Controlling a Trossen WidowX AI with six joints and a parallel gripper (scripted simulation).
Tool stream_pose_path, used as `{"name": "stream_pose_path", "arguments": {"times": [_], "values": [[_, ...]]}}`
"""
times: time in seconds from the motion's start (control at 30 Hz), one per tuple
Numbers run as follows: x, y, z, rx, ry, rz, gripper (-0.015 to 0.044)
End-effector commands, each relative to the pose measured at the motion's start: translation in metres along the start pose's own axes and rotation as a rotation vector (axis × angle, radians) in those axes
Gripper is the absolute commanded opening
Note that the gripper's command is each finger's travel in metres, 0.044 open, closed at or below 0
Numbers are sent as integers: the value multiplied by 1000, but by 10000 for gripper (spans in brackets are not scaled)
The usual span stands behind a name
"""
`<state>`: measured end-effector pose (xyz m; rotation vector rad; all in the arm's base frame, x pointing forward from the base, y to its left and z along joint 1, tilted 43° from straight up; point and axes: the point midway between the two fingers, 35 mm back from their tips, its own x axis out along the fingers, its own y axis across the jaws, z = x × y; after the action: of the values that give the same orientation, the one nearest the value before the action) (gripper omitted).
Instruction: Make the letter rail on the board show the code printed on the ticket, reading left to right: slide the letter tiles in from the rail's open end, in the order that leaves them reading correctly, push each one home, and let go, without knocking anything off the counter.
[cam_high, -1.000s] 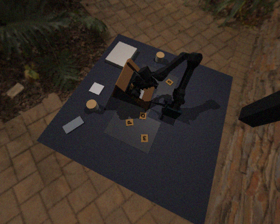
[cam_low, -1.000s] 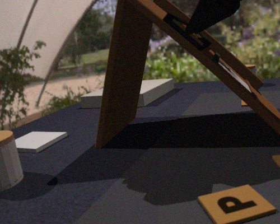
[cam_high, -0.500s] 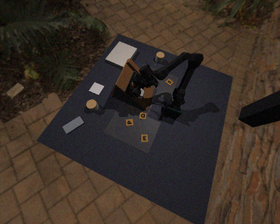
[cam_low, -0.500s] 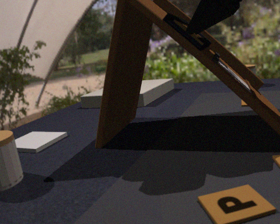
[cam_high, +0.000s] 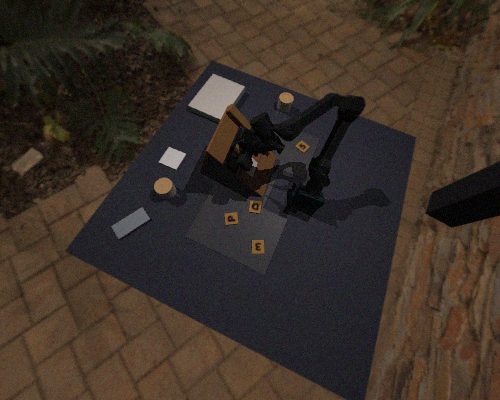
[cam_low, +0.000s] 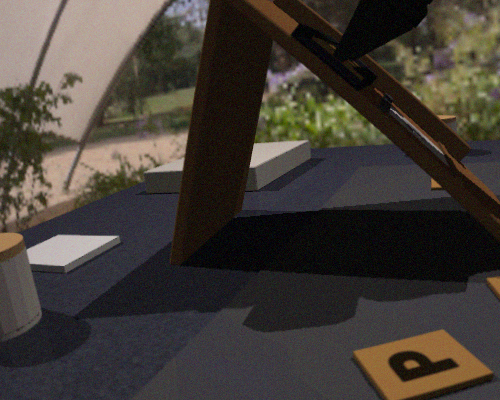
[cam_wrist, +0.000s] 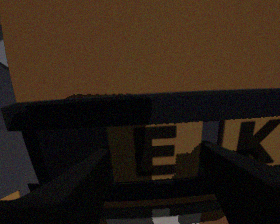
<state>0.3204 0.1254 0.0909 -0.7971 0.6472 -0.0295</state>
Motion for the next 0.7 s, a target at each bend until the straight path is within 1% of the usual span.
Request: {"name": "stream_pose_path", "arguments": {"times": [0.0,0.2,0.57,0.67], "values": [[0,-3,0,-7,0,2,0],[0,-6,0,-7,0,2,0],[-4,-5,0,-6,0,2,289],[-8,-5,0,-7,1,3,295]]}}
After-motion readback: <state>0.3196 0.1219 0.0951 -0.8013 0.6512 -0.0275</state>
